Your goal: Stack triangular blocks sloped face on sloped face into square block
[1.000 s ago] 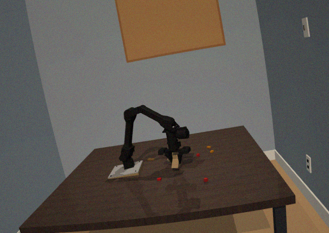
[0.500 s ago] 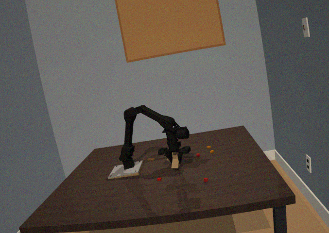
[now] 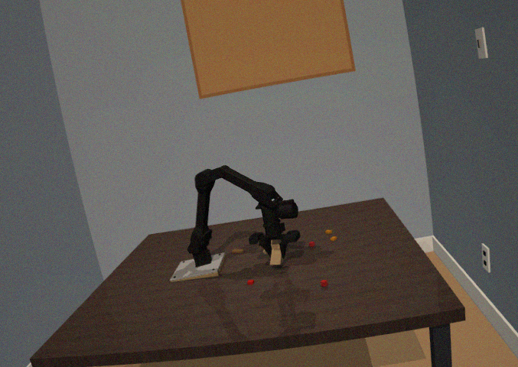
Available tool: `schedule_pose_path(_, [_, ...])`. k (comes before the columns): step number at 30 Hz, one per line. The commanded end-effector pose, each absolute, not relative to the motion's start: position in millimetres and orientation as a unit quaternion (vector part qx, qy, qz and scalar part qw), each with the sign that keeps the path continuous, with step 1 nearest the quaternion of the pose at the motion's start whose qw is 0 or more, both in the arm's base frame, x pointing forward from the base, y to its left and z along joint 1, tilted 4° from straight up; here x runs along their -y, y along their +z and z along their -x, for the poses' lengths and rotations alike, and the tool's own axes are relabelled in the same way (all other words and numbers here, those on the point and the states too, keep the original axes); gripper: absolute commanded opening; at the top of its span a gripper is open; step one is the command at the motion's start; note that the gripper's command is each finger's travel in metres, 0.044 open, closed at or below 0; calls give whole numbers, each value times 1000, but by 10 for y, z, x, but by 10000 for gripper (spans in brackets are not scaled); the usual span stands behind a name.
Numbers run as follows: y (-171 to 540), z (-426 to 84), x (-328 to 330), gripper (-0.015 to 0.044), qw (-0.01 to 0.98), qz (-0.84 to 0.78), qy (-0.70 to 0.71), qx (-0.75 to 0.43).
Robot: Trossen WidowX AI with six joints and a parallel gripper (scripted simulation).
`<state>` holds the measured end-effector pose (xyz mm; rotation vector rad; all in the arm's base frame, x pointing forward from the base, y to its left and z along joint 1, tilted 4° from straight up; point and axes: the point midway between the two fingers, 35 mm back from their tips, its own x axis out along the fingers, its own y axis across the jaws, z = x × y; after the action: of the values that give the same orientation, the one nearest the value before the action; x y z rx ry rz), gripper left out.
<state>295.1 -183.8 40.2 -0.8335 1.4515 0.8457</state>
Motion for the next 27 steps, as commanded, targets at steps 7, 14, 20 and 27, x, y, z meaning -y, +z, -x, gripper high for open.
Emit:
schedule_pose_path(7, [400,-2944,1837,0,592,357,362,-625])
schedule_pose_path(14, [400,-2944,1837,0,592,357,362,-625])
schedule_pose_path(20, [399,-2951,1838,0,592,358,364,-624])
schedule_pose_path(27, [302,-2949,1840,0,592,359,364,-624])
